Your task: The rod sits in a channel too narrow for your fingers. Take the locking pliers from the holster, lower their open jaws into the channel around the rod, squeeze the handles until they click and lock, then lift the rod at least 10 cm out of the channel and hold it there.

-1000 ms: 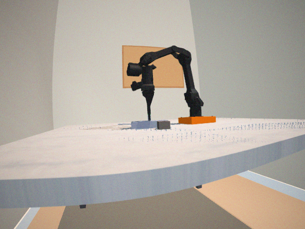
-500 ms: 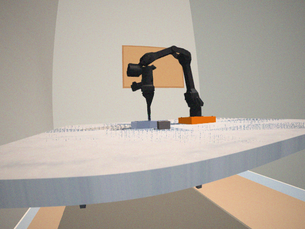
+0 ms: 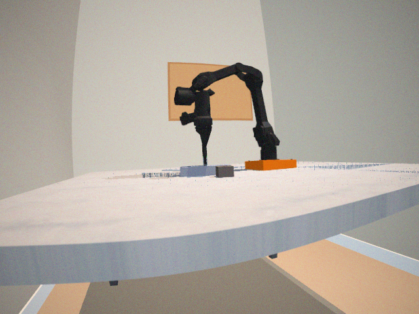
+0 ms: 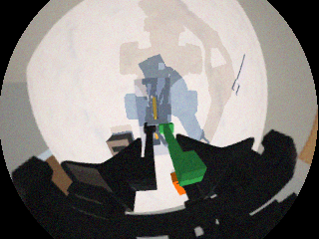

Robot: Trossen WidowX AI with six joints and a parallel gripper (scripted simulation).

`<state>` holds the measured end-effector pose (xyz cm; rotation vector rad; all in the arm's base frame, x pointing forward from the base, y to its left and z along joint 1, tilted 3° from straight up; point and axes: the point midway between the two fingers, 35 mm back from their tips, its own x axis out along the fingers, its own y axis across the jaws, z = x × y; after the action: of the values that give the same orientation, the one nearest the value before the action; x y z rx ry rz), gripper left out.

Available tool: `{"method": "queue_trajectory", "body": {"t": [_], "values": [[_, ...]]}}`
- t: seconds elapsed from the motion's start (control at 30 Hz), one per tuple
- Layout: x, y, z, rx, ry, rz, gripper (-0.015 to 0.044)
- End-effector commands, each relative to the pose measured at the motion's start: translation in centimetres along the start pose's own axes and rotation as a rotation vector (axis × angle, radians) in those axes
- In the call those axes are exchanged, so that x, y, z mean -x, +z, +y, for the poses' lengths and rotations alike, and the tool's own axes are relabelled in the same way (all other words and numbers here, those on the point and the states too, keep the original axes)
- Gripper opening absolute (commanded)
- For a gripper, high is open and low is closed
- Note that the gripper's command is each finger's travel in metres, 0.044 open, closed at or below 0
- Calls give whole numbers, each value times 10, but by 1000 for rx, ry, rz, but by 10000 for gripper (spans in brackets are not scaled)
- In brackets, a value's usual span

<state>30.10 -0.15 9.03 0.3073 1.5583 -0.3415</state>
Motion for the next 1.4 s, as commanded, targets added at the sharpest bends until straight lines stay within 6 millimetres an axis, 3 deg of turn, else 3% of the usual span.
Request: {"method": "queue_trajectory", "body": {"t": [0.0,0.2,0.37,0.67,1.37], "values": [[0,0,-1,3,-3,-3,221],[0,0,-1,3,-3,-3,221],[0,0,-1,3,-3,-3,101],[1,0,-1,3,-2,-3,101],[23,0,-5,0,5,-7,101]]}}
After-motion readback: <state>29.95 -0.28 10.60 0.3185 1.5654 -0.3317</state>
